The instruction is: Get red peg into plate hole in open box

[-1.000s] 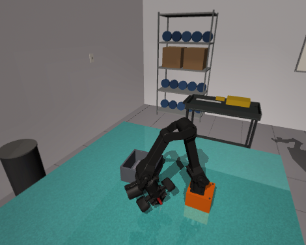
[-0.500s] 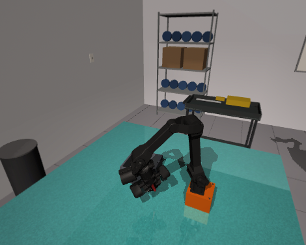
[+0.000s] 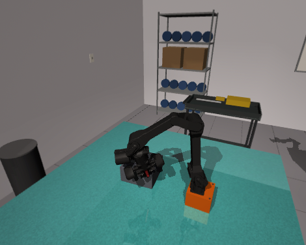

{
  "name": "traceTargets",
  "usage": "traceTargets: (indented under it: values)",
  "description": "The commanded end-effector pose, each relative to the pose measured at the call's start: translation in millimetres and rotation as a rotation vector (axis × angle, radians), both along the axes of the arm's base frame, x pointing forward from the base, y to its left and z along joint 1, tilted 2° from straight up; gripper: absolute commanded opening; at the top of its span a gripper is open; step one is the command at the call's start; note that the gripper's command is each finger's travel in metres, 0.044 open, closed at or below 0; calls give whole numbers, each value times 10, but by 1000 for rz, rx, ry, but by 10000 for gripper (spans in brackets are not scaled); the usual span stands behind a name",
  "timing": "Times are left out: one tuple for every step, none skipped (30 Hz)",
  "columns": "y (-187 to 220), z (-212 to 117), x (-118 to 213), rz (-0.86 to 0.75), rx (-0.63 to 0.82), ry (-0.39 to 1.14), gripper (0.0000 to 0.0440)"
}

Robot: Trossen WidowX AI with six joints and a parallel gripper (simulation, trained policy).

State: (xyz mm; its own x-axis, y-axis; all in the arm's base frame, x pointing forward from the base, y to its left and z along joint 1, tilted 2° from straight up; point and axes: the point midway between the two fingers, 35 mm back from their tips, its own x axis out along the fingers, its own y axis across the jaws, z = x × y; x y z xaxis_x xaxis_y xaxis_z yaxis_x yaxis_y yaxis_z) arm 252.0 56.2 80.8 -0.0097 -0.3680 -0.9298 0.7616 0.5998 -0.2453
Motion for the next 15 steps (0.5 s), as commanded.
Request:
traceTargets:
  values:
    - [-106, 60, 94, -26, -3, -24, 0]
    - [-144, 71, 124, -36, -3, -30, 0]
    - [-183, 80, 154, -46, -3, -35, 0]
    - [-223, 87, 184, -55, -3, -40, 0]
    - [-264, 92, 212, -64, -3, -44, 0]
    - [-306, 94, 239, -72, -3, -48, 0]
    - [-348, 95, 266, -80, -3, -51, 0]
    - [-391, 93, 292, -88, -3, -54, 0]
    - [-434, 90, 319, -95, -2, -56, 0]
    - [-477, 84, 345, -101, -1, -59, 0]
    - [-521, 76, 372, -106, 0, -61, 0]
    - [-564, 68, 400, -111, 2, -63, 0]
    - [-608, 58, 429, -114, 3, -66, 0]
    - [-651, 47, 458, -117, 5, -68, 0]
    - [-695, 36, 488, -120, 8, -70, 0]
